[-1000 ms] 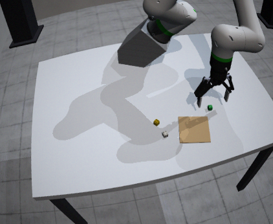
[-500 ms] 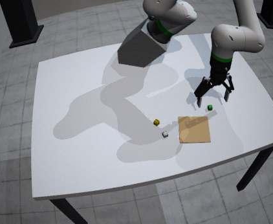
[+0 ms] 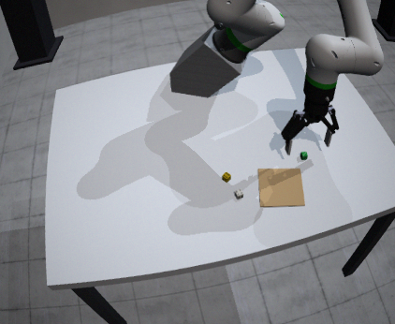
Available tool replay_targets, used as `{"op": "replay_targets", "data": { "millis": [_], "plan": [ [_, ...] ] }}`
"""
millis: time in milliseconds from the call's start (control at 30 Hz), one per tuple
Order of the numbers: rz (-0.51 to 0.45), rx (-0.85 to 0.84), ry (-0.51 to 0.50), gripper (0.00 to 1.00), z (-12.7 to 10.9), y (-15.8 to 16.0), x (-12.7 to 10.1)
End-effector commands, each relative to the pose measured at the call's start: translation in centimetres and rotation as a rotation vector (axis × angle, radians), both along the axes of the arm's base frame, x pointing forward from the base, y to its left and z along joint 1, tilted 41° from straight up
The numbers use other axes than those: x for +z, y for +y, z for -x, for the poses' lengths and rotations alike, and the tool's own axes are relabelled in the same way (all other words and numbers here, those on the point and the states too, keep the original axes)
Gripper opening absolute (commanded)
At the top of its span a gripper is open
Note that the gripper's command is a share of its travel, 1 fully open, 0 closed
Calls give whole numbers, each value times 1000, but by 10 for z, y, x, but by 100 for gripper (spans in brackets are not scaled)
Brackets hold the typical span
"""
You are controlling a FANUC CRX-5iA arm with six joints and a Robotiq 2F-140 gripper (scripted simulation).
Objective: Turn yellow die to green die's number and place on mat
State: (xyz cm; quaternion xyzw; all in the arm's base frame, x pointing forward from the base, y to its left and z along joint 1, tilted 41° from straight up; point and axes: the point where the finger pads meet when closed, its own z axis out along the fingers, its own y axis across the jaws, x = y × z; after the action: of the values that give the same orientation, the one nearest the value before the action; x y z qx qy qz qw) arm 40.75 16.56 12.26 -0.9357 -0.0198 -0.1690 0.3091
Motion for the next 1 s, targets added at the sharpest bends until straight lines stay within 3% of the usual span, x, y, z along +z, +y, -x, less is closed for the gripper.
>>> {"op": "replay_targets", "data": {
  "millis": [0,467,967],
  "plan": [
    [0,0,0,100,1,-2,3],
    [0,0,0,100,26,-51,65],
    [-2,-10,8,100,26,-57,68]
  ]
}}
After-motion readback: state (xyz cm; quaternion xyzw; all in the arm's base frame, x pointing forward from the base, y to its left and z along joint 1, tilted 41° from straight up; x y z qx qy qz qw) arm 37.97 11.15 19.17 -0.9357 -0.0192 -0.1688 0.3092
